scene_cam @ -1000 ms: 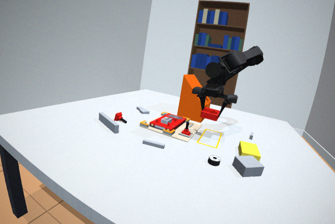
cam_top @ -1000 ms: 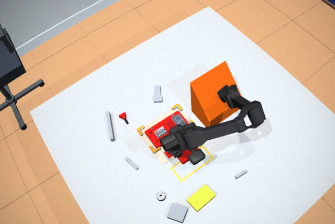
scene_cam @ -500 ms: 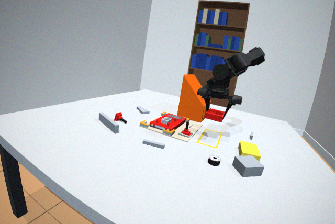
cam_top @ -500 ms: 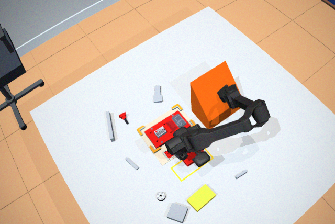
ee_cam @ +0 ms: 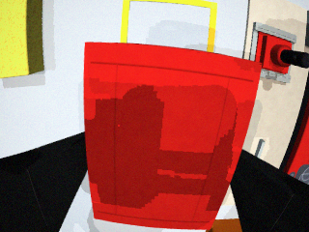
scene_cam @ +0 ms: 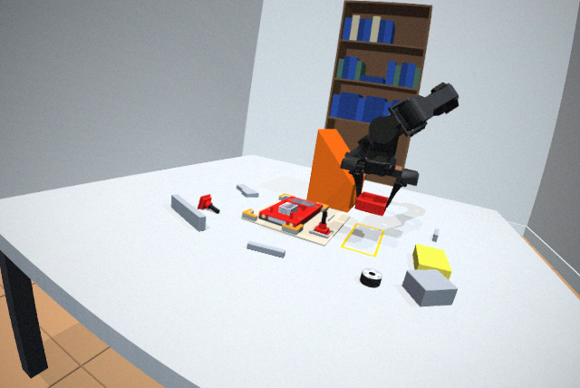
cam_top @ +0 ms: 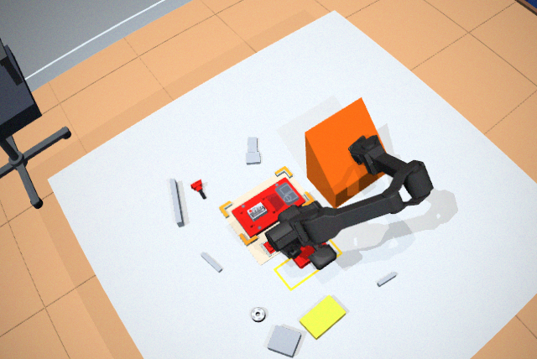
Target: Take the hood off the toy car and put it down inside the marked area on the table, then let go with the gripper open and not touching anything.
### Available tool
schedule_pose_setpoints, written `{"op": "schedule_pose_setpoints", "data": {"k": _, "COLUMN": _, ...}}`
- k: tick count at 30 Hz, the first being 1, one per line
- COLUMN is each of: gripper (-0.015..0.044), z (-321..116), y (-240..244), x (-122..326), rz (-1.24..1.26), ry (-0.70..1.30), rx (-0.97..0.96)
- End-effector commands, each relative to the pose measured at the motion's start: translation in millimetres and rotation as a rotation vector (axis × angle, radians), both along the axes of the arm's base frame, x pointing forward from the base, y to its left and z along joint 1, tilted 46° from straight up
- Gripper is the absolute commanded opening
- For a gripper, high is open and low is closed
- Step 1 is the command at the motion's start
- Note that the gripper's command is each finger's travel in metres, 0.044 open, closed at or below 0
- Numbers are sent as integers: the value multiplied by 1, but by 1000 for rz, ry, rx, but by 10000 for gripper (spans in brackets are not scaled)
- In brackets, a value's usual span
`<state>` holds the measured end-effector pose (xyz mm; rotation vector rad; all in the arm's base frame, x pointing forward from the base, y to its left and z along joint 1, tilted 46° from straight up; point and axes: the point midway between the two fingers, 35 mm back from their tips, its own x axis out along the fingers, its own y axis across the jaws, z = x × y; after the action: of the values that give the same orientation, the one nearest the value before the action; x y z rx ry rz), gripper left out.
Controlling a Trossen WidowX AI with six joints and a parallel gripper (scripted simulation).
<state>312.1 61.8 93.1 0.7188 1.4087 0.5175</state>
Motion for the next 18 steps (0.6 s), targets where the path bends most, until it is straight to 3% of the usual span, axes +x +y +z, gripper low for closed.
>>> {"op": "schedule_pose_setpoints", "data": {"k": 1, "gripper": 0, "z": -3, "y": 2, "x": 1, "rz": -4, "ry": 1, "rx": 2}}
{"op": "schedule_pose_setpoints", "data": {"k": 18, "gripper": 0, "z": -12, "y": 11, "x": 3, "rz": -4, "ry": 1, "rx": 1}}
